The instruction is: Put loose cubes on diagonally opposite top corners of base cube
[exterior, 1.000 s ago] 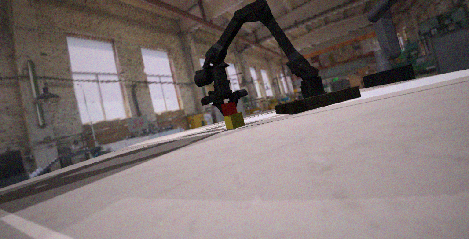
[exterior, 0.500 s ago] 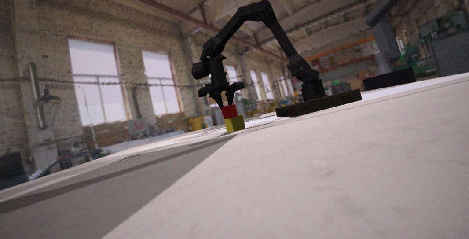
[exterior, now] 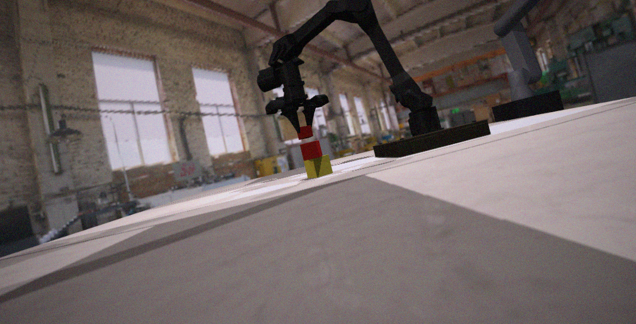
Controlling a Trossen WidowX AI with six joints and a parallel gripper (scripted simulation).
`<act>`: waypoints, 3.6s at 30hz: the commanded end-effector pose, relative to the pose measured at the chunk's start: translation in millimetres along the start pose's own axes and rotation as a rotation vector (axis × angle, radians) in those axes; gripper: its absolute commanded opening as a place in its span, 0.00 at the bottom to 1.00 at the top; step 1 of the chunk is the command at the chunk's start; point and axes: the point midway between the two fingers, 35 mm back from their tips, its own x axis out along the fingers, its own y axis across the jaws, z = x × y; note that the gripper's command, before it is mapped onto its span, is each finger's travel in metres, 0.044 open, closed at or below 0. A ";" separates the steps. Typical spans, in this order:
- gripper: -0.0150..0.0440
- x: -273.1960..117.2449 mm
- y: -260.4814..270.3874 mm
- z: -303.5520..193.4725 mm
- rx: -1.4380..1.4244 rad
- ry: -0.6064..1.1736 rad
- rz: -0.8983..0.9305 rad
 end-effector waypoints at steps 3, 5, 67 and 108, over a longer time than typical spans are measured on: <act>0.43 -7.4 2.1 -4.4 -0.052 -0.008 0.002; 0.43 -7.3 6.3 -9.4 -0.128 -0.008 0.002; 0.43 -2.5 75.5 -182.9 -2.426 -0.007 0.011; 0.43 56.4 75.3 -182.0 -2.428 -0.007 0.011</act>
